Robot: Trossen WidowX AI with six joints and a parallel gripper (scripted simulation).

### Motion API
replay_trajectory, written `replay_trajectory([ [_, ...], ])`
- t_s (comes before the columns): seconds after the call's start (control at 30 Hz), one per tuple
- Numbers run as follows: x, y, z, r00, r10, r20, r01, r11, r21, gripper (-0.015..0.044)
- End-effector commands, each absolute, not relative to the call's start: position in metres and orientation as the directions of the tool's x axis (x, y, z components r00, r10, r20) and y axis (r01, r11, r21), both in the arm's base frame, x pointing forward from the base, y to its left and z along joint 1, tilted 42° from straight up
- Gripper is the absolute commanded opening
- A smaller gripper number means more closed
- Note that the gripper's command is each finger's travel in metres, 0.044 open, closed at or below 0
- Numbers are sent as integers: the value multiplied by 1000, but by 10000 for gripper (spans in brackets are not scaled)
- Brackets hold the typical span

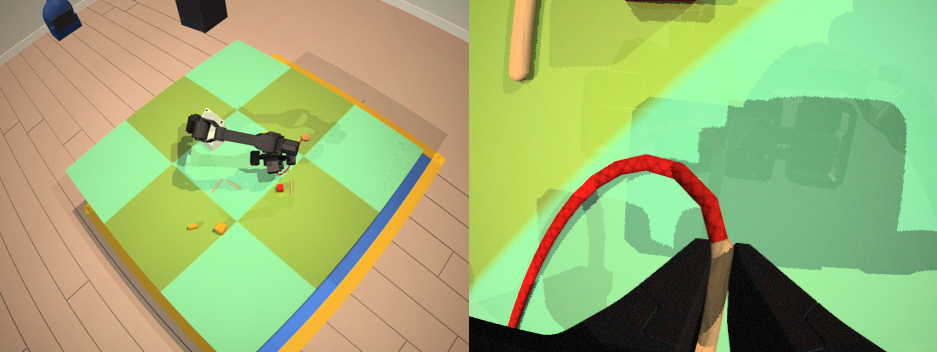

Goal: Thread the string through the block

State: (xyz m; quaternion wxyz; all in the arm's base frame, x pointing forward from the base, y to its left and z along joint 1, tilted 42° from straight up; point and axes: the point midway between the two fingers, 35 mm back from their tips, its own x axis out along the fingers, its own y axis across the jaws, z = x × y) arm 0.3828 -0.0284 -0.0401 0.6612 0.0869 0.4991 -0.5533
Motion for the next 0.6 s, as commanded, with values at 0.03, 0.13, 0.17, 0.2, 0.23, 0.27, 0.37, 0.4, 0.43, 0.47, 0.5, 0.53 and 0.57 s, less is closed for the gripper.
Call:
replay_trajectory([
  [0.03, 378, -32, -42, -111, -648, -754, 816, 373, -441, 0],
  [0.13, 375, -33, -44, -111, -648, -754, 816, 373, -442, 0],
  [0.17, 374, -34, -44, -111, -648, -754, 816, 373, -442, 0],
  [0.2, 373, -34, -45, -112, -648, -754, 816, 373, -442, 0],
  [0.23, 372, -35, -45, -112, -648, -754, 816, 373, -442, 0],
  [0.27, 371, -35, -46, -112, -648, -754, 816, 373, -442, 0],
  [0.37, 367, -37, -47, -112, -648, -753, 816, 373, -442, 0],
  [0.4, 366, -37, -48, -112, -648, -753, 816, 373, -442, 0],
  [0.43, 365, -38, -48, -112, -648, -753, 816, 373, -442, 0],
  [0.47, 364, -39, -49, -112, -648, -753, 816, 373, -442, 0],
  [0.5, 363, -39, -49, -112, -648, -753, 816, 373, -442, 0],
  [0.53, 362, -40, -50, -112, -648, -753, 815, 373, -442, 0],
  [0.57, 361, -40, -50, -112, -648, -753, 815, 373, -442, 0],
])
